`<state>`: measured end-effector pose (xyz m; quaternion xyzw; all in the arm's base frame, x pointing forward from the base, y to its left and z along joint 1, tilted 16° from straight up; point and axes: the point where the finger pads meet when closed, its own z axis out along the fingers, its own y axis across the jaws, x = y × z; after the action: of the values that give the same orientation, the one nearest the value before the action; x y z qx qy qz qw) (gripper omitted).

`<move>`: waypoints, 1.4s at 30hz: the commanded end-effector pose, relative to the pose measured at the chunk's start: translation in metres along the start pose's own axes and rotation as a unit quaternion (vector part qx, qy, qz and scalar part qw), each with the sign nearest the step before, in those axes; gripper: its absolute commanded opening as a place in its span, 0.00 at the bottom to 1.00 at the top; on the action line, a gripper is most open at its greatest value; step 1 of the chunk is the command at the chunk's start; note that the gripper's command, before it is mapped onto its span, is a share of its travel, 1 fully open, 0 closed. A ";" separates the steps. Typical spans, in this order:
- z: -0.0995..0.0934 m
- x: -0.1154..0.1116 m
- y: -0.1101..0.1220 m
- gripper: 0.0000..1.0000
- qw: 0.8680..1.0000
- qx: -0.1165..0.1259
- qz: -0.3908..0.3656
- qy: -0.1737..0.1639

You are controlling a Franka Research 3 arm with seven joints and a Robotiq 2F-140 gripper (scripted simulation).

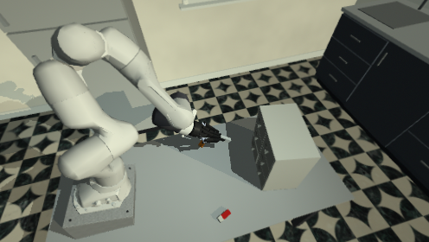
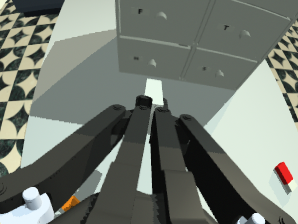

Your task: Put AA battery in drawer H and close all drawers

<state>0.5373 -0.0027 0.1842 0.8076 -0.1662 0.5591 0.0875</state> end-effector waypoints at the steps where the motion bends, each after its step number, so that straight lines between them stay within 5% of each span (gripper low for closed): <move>1: 0.000 0.000 -0.002 0.00 1.000 0.001 -0.003 -0.002; 4: -0.005 0.000 -0.001 0.00 1.000 0.000 -0.004 -0.025; 20: -0.005 0.000 -0.001 0.00 1.000 0.000 -0.004 -0.025; 21: -0.011 0.002 -0.001 0.00 0.999 0.002 -0.004 -0.049; 37: -0.011 0.002 -0.001 0.00 0.999 0.002 -0.004 -0.049; 38: -0.017 0.002 0.000 0.00 0.997 0.000 -0.004 -0.075; 42: -0.017 0.002 0.000 0.00 0.997 0.000 -0.004 -0.075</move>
<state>0.5279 0.0009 0.1961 0.8393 -0.1728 0.5099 0.0755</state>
